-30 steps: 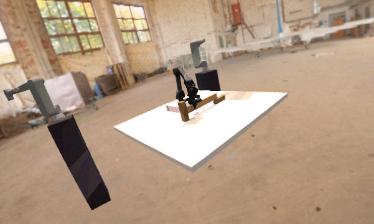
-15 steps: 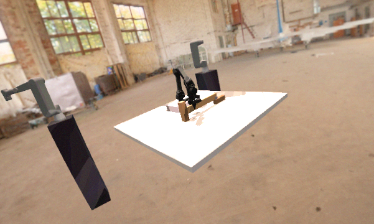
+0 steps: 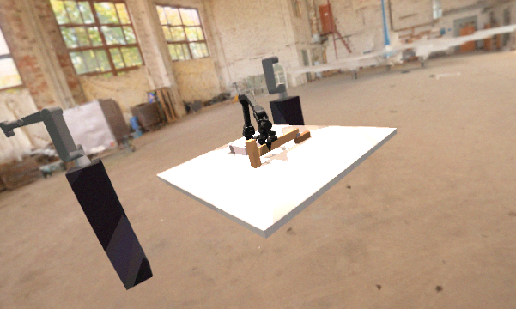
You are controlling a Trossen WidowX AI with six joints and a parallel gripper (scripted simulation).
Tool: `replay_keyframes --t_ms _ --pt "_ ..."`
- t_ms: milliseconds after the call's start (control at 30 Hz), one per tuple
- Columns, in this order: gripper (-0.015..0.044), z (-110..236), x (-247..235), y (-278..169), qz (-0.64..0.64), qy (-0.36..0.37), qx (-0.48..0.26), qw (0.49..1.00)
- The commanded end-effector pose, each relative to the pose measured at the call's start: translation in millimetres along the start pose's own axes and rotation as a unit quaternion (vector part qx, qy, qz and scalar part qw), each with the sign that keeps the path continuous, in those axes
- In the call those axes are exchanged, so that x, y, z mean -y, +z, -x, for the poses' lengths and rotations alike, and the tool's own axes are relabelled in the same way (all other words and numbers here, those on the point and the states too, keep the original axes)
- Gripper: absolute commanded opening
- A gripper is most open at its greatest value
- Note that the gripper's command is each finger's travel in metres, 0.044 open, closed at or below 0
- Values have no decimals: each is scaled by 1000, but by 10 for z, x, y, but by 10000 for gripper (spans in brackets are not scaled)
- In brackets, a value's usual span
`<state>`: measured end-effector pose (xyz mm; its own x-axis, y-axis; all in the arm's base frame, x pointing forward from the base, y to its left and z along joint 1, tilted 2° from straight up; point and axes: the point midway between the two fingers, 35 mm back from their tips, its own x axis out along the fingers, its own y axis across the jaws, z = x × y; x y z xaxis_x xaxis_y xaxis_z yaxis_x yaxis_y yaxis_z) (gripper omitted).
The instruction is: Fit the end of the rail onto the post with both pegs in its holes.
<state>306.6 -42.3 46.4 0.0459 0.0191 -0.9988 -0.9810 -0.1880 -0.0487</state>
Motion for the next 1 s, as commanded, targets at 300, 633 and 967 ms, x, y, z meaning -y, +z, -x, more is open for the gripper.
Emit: replay_keyframes --t_ms 300,633,967 --pt "440 1 2 0 0 -1 0 1000" --pt "440 300 0 304 1 -2 0 1000" --pt "440 300 0 304 1 -2 0 1000"
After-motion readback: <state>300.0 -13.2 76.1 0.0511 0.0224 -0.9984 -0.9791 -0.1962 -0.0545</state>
